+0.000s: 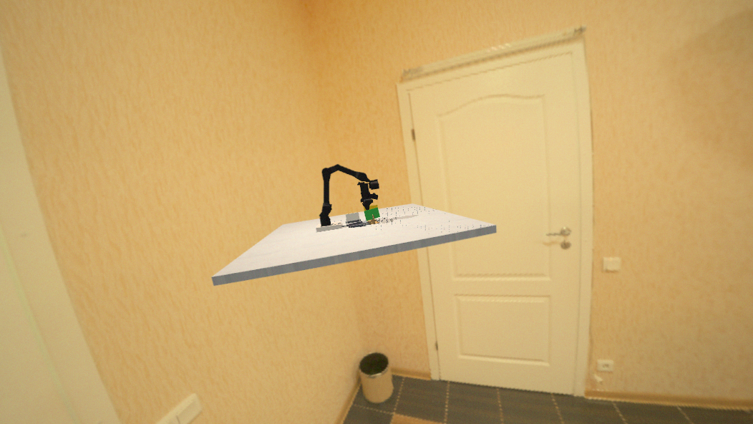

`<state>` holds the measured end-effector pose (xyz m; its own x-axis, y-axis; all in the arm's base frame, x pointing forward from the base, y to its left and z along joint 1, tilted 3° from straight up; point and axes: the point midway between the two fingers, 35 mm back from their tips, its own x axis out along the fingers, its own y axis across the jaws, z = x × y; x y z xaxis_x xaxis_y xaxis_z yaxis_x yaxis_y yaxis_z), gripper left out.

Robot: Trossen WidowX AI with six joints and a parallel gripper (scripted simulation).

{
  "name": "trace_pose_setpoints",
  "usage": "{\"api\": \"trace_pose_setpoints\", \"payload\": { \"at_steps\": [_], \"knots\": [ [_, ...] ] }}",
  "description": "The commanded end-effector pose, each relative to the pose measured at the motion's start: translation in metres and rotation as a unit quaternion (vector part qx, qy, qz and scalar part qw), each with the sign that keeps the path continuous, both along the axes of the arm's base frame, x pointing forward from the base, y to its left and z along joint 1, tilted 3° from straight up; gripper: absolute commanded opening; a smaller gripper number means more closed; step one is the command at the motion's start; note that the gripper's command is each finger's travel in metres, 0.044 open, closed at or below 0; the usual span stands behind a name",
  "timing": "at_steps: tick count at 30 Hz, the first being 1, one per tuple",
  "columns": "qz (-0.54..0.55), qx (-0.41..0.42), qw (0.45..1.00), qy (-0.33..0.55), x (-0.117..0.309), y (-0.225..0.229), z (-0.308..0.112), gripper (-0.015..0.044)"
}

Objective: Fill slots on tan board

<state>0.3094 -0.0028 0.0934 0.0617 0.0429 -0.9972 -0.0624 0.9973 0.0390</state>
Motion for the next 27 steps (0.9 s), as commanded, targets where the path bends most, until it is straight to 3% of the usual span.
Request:
{"api": "trace_pose_setpoints", "payload": {
  "at_steps": [1, 27],
  "knots": [
    [-0.003, -0.001, 1.0, 0.003, -0.0016, -0.0003, -0.0041, 0.0],
    [-0.005, -0.001, 1.0, 0.003, -0.0027, 0.0006, -0.0069, 0.0]
  ]
}}
